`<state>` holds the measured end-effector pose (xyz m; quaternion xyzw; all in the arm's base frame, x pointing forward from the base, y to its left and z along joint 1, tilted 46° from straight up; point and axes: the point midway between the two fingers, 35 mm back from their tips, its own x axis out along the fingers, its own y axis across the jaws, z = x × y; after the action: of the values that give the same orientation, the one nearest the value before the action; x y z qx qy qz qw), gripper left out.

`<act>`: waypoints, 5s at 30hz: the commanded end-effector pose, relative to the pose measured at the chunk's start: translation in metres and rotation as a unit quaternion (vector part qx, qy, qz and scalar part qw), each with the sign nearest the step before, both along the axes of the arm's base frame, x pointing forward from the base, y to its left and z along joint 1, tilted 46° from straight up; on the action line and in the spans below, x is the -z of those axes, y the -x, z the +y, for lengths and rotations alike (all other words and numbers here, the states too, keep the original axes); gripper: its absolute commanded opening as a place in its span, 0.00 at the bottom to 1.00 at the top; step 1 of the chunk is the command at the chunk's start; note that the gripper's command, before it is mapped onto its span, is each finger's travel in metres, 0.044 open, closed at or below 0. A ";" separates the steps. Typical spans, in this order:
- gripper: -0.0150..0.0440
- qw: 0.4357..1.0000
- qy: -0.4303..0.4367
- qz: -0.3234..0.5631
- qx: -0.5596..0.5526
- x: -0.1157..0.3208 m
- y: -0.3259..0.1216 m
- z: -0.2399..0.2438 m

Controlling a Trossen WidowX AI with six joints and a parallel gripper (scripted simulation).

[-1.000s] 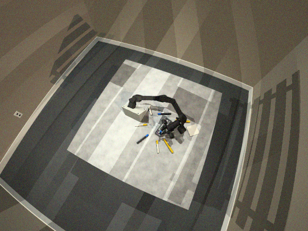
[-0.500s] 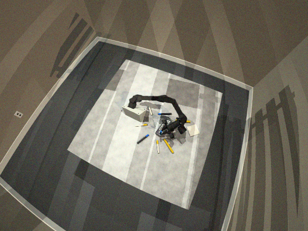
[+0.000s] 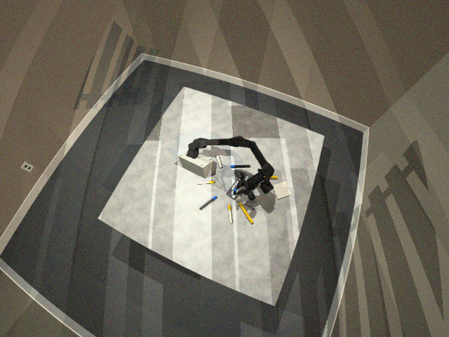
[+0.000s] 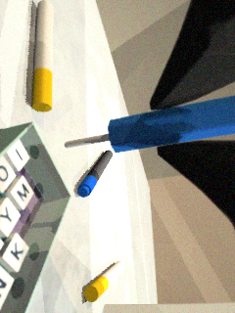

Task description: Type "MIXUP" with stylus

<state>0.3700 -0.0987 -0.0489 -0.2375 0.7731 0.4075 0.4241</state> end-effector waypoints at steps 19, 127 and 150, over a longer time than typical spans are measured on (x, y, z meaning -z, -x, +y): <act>0.25 0.985 0.025 -0.119 -0.123 -0.091 -0.014 0.069; 0.39 0.967 0.030 -0.179 -0.180 -0.094 -0.012 0.145; 0.40 0.967 0.029 -0.182 -0.177 -0.120 -0.007 0.119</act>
<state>0.3769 0.0204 0.0708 -0.4532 0.6401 0.4038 0.4710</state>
